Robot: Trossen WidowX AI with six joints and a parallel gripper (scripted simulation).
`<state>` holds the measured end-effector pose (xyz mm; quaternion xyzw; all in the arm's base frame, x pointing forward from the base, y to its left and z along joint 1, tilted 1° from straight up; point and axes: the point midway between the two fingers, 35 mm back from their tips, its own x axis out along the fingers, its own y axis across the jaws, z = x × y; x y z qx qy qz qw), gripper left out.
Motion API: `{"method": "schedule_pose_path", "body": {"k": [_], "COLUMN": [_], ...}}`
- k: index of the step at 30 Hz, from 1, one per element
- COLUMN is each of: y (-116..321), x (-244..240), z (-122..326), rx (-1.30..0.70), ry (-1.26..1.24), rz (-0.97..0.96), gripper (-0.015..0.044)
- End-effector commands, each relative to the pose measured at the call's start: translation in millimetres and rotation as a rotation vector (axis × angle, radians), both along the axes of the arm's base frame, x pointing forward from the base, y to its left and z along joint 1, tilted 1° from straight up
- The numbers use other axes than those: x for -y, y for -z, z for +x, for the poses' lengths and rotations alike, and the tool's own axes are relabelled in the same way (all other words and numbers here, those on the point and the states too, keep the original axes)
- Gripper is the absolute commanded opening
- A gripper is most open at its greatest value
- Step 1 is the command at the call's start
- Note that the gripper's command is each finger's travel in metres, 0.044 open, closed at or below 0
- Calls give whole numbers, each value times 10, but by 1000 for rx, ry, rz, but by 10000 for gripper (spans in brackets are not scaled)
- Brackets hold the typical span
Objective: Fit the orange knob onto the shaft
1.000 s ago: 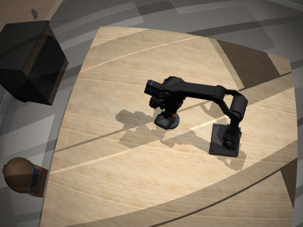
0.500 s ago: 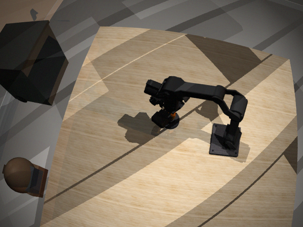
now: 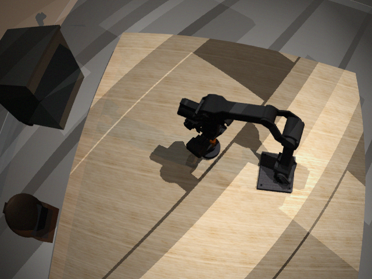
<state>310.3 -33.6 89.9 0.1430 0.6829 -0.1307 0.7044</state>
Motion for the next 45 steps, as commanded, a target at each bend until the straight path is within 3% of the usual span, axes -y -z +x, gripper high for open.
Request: {"method": "schedule_pose_path", "body": {"k": [1, 7, 14, 45], "y": [-10, -55, -52, 165], "x": [3, 2, -2, -6], "z": [17, 27, 30, 24], "rx": [6, 6, 3, 3], "ry": [4, 13, 213, 209], "rz": [0, 0, 7, 7], "gripper": [0, 0, 0, 0]}}
